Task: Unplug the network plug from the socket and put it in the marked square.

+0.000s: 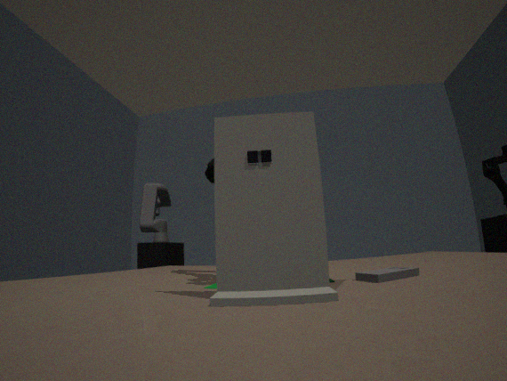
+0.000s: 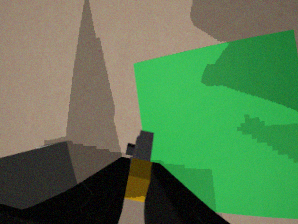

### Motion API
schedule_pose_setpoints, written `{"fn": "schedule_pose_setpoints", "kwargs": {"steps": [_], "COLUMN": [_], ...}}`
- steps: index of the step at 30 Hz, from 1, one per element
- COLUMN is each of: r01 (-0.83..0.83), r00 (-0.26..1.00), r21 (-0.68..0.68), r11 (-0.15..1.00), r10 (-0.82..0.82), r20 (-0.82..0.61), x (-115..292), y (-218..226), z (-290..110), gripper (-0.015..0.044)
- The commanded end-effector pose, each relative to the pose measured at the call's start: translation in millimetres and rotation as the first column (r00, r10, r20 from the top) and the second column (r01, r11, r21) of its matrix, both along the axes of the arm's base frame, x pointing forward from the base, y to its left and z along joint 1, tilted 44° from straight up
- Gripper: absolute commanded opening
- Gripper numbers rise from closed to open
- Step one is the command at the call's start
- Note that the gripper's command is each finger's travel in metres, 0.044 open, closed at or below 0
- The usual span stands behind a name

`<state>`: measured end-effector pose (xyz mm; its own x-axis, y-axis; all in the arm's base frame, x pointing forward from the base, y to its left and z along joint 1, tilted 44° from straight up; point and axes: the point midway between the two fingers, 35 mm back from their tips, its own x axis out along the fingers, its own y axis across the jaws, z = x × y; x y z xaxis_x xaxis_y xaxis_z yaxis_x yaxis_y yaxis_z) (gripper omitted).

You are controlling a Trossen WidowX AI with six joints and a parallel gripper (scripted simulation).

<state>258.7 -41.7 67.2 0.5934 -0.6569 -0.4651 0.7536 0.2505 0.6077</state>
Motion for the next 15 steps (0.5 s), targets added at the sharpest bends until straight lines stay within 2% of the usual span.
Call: {"fn": "schedule_pose_setpoints", "kwargs": {"steps": [1, 15], "r01": [0.010, 0.012], "r00": [1.000, 1.000], "r21": [-0.002, 0.002], "r11": [1.000, 1.000], "r10": [-0.010, -0.012], "r20": [0.003, 0.000], "x": [0.3, 3.1], "y": [-2.8, -11.3], "z": [-2.3, -14.1], "gripper": [0.0000, 0.0000]}}
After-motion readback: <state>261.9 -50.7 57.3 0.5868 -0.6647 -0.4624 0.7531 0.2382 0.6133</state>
